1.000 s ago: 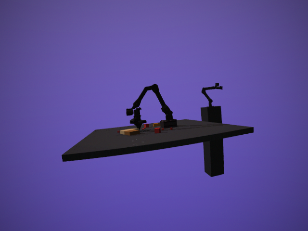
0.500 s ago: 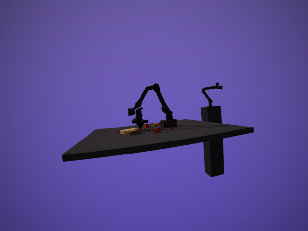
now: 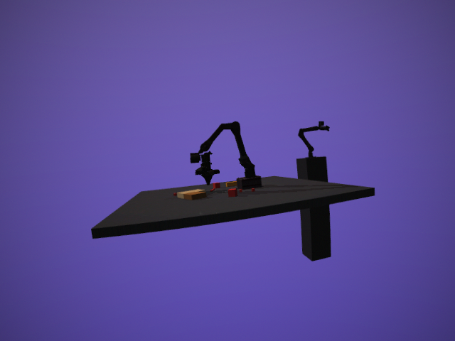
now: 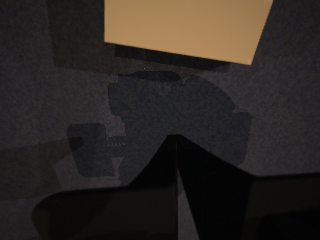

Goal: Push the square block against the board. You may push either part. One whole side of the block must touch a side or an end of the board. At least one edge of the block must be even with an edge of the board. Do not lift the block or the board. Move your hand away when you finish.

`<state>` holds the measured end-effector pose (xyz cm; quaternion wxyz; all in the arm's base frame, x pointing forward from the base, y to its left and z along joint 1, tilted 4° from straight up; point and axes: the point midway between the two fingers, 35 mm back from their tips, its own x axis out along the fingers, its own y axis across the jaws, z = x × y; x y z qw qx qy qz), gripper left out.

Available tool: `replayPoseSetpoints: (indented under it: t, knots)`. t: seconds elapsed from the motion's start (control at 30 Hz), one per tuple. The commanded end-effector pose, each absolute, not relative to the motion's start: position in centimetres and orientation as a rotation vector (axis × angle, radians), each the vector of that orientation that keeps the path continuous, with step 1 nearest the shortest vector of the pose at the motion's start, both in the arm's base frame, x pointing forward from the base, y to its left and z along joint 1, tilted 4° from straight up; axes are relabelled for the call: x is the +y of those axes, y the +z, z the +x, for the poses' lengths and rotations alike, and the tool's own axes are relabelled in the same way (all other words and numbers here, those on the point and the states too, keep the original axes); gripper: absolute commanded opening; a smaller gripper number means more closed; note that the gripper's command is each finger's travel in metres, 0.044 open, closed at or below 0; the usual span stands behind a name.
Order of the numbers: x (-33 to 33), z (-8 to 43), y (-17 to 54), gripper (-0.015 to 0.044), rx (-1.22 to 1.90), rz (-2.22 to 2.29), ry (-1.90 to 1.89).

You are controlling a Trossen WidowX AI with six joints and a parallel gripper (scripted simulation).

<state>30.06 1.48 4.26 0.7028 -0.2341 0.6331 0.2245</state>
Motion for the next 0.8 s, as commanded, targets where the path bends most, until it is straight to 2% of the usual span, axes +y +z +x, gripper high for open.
replayPoseSetpoints:
  t: [0.0,0.4,0.77]
  knots:
    - [1.5,30.0,5.2,0.0,1.405,-0.52,0.507]
    - [4.4,31.8,5.5,0.0,1.378,-0.631,0.612]
    - [9.8,34.2,6.1,0.0,1.271,-0.906,0.873]
